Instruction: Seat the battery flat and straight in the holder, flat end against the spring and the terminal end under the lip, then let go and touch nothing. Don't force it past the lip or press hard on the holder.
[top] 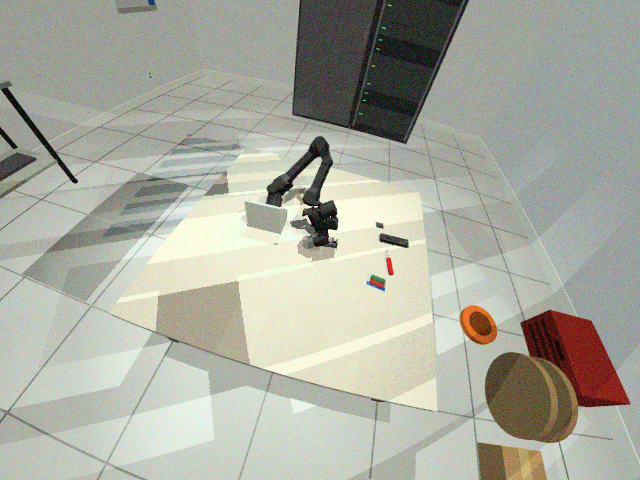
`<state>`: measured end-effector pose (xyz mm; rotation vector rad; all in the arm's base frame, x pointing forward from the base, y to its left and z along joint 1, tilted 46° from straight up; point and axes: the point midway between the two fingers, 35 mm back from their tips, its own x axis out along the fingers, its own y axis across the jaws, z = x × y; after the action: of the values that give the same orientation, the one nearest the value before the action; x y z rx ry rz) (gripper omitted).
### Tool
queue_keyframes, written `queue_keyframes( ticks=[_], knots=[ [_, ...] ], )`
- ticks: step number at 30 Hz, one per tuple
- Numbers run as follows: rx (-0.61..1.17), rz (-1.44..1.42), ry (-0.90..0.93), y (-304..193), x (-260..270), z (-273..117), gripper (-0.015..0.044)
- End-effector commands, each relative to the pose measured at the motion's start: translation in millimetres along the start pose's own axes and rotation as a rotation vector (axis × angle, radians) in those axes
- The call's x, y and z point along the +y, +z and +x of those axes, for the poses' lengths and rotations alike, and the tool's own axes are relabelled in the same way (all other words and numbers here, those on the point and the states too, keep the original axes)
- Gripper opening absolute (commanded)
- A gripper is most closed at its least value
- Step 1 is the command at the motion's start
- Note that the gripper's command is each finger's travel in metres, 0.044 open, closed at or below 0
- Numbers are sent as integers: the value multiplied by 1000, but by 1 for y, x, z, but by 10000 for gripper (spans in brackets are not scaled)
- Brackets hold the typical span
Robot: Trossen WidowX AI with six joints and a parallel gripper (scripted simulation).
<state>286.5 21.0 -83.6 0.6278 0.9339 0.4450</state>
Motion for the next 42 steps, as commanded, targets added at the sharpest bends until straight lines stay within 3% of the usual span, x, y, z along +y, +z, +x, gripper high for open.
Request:
queue_keyframes(
  ticks=[1,42],
  knots=[
    [10,6,-3,-7,0,-2,74],
    [158,-10,-35,-2,-11,10,74]
  ],
)
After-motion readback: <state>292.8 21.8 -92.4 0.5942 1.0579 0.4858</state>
